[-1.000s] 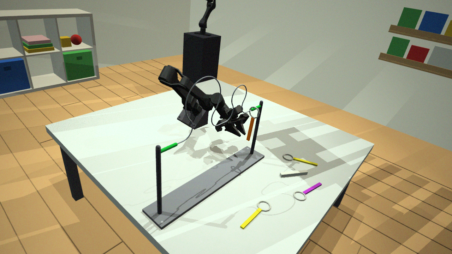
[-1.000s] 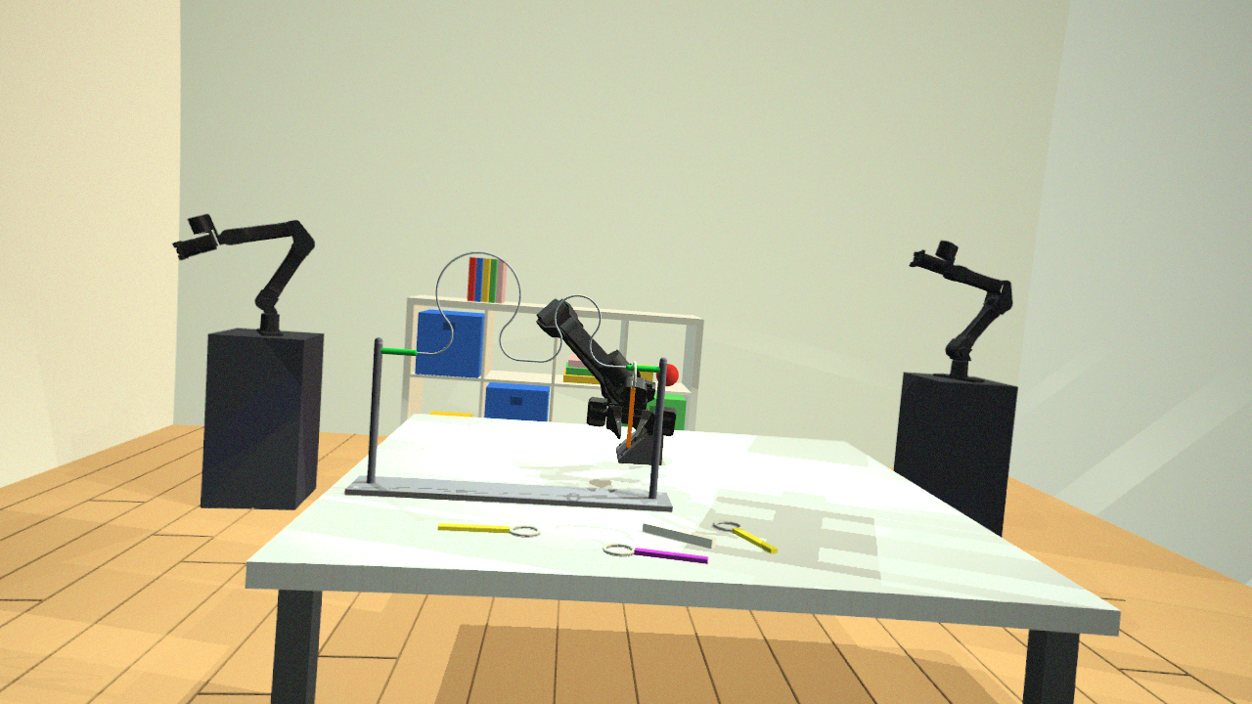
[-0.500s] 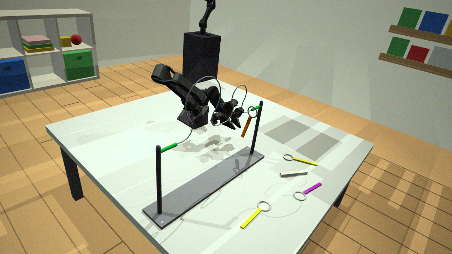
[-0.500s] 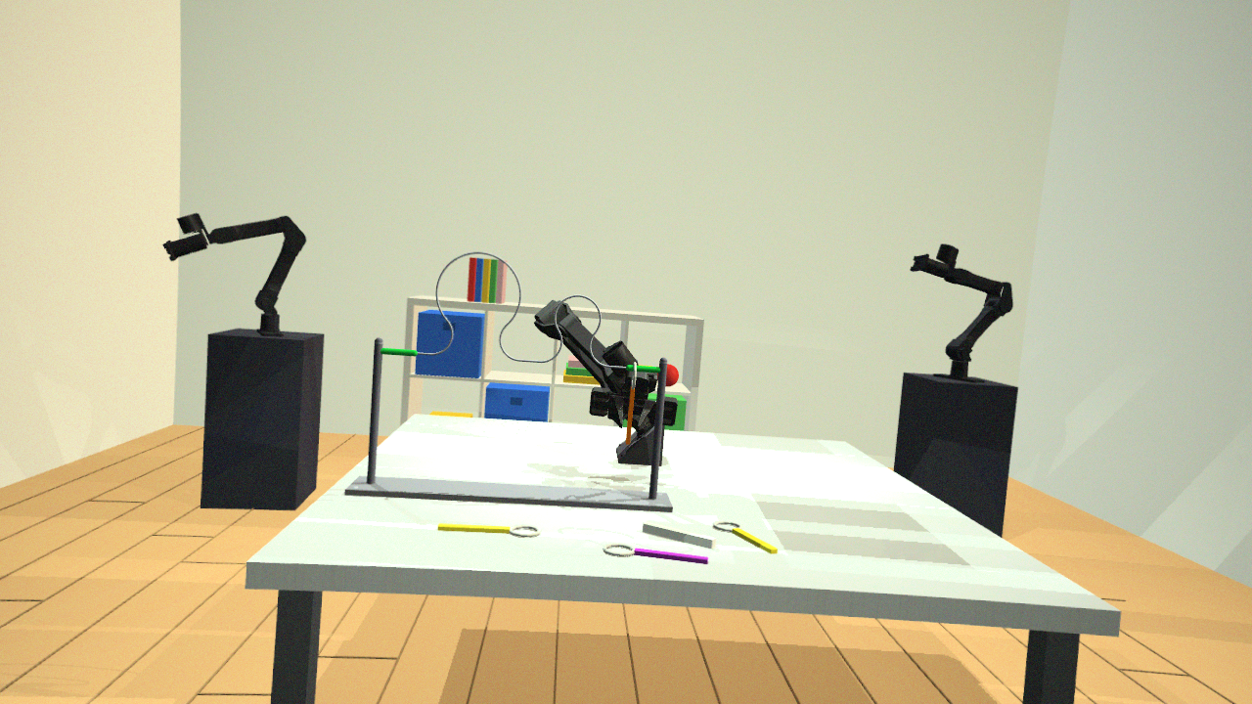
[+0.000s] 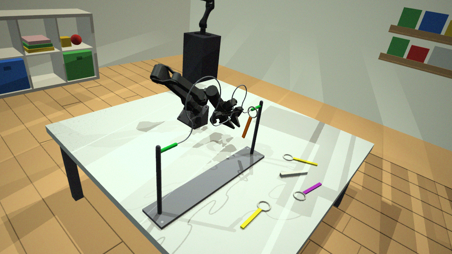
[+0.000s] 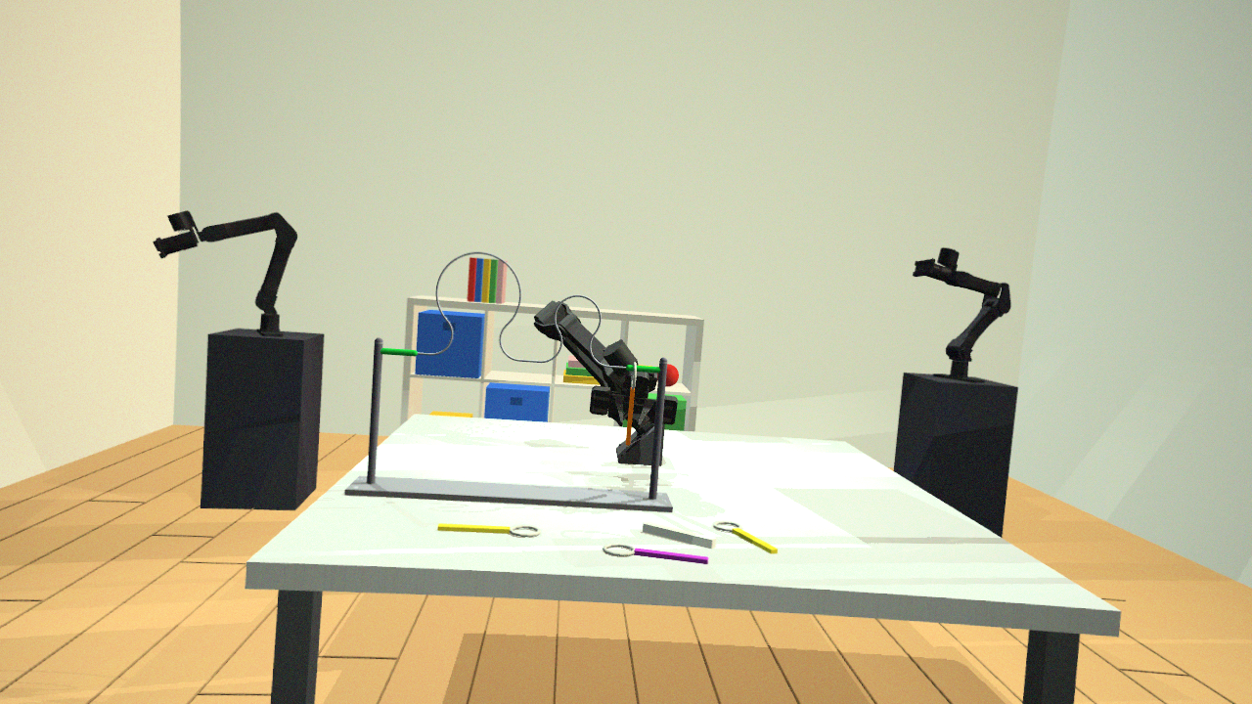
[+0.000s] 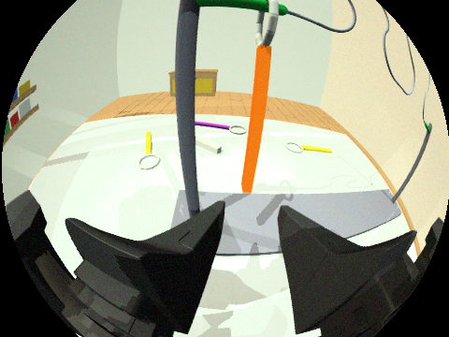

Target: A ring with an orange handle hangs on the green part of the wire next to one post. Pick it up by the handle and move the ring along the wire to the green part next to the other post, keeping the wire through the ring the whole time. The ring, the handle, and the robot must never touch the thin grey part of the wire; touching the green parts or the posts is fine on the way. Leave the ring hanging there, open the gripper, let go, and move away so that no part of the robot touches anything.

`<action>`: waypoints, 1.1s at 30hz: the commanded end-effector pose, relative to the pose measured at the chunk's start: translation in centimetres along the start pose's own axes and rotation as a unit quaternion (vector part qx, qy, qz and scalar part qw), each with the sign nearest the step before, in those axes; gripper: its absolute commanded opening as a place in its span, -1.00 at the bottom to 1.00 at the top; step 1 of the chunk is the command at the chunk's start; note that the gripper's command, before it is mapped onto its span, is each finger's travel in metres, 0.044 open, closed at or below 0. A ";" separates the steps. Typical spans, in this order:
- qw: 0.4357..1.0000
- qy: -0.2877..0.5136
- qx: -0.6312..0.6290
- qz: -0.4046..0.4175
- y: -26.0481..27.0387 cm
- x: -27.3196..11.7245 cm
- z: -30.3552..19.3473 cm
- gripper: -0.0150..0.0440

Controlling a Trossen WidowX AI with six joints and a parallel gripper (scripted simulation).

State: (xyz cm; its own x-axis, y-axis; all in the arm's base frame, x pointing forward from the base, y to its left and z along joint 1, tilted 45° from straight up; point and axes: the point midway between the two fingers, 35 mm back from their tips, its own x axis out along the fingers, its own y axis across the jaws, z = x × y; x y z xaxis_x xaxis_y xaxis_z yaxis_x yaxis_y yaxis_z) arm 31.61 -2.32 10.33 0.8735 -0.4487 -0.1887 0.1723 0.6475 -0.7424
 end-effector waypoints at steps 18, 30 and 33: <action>1.000 0.000 0.000 0.000 0.0 -5.0 -0.1 1.00; 1.000 0.000 0.000 0.000 0.0 -5.0 -0.1 1.00; 1.000 0.000 0.000 0.000 0.0 -5.0 -0.1 1.00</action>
State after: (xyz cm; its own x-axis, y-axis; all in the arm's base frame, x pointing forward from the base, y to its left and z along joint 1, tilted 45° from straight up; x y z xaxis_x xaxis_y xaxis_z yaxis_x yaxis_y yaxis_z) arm 27.27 -0.04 11.26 0.8757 -0.4440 -0.1899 0.1661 0.6463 -0.7448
